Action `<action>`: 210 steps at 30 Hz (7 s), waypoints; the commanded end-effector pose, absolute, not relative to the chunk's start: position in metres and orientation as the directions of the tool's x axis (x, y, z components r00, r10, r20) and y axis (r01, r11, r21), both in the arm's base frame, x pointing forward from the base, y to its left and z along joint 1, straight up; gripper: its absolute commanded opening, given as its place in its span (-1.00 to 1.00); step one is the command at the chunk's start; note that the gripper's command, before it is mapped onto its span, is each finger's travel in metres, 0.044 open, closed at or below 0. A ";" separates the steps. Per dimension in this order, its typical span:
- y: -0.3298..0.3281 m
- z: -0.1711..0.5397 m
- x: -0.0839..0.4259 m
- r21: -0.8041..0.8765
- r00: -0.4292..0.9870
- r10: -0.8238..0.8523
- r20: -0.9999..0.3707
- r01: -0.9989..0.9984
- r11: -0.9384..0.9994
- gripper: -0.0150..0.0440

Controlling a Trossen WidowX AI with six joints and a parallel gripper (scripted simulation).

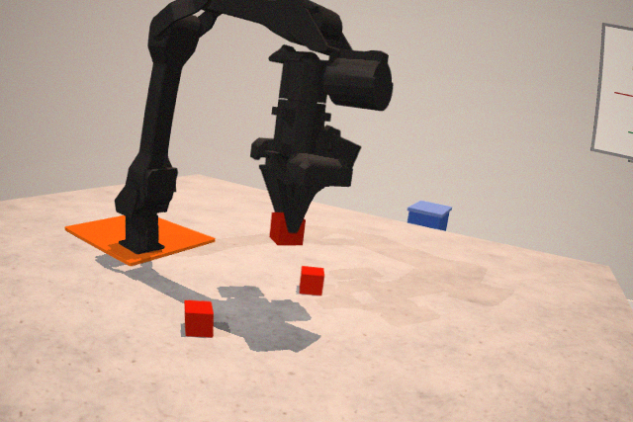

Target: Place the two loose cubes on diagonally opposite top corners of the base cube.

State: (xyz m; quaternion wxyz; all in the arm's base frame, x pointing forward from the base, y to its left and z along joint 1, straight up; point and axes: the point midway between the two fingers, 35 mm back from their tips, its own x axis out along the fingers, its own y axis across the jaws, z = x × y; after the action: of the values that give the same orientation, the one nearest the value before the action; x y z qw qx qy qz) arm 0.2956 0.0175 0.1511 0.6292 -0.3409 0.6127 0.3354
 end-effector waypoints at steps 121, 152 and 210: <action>0.117 0.104 0.264 0.015 0.020 0.011 -1.000 0.215 0.976 0.20; 0.002 0.136 0.290 -0.006 0.023 0.001 -1.000 -0.337 0.941 0.41; -0.108 0.071 0.271 -0.022 0.022 -0.009 -1.000 -0.766 0.642 0.41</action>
State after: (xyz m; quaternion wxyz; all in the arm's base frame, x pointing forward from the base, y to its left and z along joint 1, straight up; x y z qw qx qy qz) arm 0.2715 -0.1075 0.0781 0.6492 -0.3034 0.6341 0.2904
